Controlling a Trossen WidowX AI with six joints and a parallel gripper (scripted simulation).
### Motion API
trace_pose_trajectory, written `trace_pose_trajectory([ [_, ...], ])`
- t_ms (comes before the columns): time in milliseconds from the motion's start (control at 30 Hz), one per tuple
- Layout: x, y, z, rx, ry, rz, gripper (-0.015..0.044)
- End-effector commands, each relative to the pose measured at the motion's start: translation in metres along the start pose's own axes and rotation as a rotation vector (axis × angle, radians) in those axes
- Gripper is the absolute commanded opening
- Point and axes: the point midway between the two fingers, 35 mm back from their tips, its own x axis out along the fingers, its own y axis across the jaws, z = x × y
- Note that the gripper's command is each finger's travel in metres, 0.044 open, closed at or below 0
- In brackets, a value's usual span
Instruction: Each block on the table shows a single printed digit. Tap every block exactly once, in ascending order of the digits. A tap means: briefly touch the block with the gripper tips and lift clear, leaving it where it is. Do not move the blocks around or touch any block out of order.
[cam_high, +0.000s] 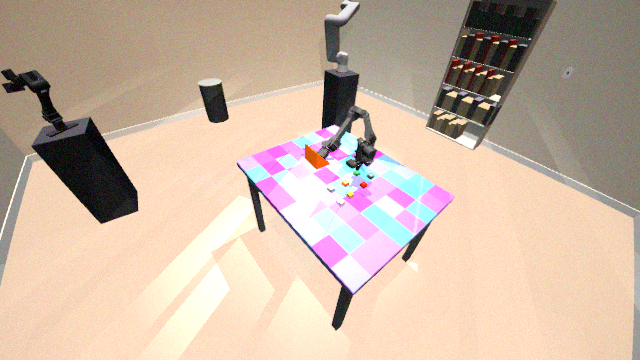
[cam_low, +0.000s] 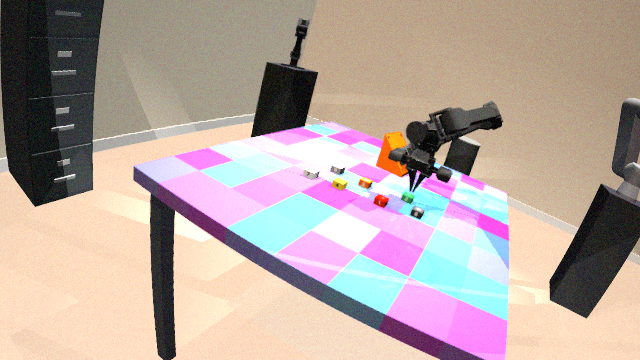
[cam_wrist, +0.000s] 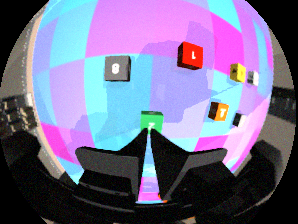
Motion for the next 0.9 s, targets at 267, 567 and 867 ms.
trace_pose_trajectory([
  [267, -0.086, -0.001, 0.002, 0.003, -0.02, -0.012, 0.002],
  [567, -0.101, -0.02, 0.024, 0.002, -0.019, -0.012, 0.002],
  [867, -0.106, -0.113, 0.094, -0.008, -0.012, -0.015, 0.002],
])
